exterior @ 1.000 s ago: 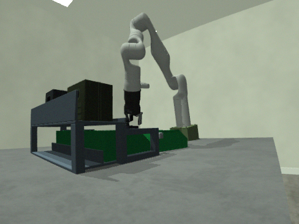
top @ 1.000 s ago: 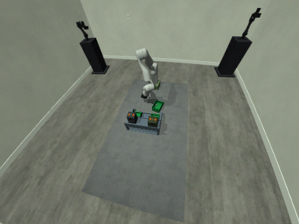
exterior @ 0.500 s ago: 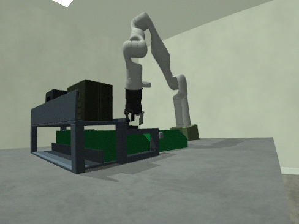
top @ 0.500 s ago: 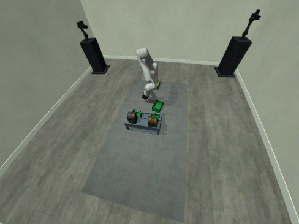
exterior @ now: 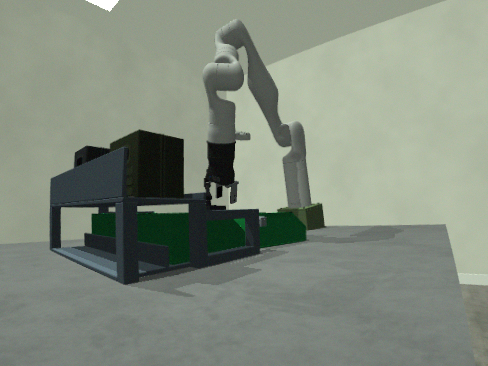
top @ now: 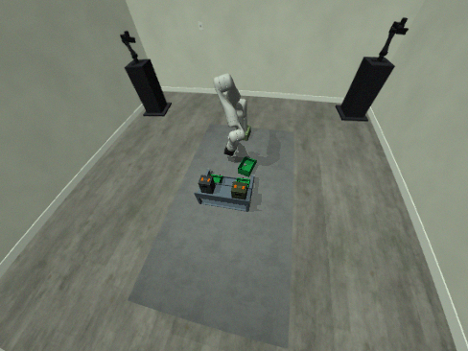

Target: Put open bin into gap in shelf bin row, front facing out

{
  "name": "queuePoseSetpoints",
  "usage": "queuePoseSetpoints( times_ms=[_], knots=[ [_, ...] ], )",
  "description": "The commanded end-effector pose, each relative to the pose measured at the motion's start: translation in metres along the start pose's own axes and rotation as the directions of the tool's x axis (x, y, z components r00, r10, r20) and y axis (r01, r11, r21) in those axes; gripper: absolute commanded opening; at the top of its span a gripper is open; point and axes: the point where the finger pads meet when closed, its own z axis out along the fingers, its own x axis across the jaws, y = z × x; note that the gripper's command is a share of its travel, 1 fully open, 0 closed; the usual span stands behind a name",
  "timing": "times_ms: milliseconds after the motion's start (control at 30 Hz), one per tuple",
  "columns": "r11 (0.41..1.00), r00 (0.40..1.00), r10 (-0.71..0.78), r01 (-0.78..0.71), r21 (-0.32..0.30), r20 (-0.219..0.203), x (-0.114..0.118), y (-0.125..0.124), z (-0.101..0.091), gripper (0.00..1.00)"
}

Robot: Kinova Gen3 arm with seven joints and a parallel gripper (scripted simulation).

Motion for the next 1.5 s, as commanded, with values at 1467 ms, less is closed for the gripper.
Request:
queuePoseSetpoints(
  times_ms=[1467],
  knots=[
    [0.991,0.992,0.076,-0.087,-0.098,-0.105,0.058,0.017,-0.034,1.0]
  ],
)
